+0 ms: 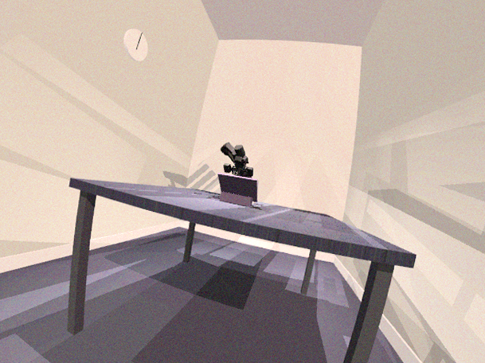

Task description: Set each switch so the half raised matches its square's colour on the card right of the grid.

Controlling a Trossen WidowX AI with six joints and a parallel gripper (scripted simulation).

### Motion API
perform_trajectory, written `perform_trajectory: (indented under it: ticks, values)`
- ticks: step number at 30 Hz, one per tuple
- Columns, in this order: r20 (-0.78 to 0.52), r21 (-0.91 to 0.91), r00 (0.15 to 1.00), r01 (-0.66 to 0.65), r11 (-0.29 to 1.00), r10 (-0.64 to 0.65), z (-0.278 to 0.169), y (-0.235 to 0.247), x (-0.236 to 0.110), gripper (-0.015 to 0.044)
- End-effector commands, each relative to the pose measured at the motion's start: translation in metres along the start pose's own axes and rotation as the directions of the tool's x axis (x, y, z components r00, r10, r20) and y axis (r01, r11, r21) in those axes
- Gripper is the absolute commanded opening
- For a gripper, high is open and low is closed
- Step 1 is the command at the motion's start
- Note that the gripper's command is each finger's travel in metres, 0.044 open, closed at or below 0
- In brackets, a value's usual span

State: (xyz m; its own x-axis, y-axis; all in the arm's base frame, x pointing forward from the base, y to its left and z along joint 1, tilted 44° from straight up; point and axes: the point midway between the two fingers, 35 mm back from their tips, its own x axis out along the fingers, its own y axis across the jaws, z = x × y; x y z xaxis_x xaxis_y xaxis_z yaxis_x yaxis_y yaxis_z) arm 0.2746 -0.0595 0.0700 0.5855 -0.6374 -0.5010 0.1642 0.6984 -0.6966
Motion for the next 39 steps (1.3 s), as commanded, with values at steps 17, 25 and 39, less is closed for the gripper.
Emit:
perform_trajectory:
  ticks: [17, 25, 39]
  values:
    - [0.001, -0.004, 1.0, -0.005, 1.0, 0.005, 0.0, 0.001, 0.003, 0.0]
    - [0.001, -0.004, 1.0, -0.005, 1.0, 0.005, 0.0, 0.001, 0.004, 0.0]
    - [0.025, -0.004, 1.0, -0.008, 1.0, 0.008, -0.003, 0.001, -0.061, 0.0]
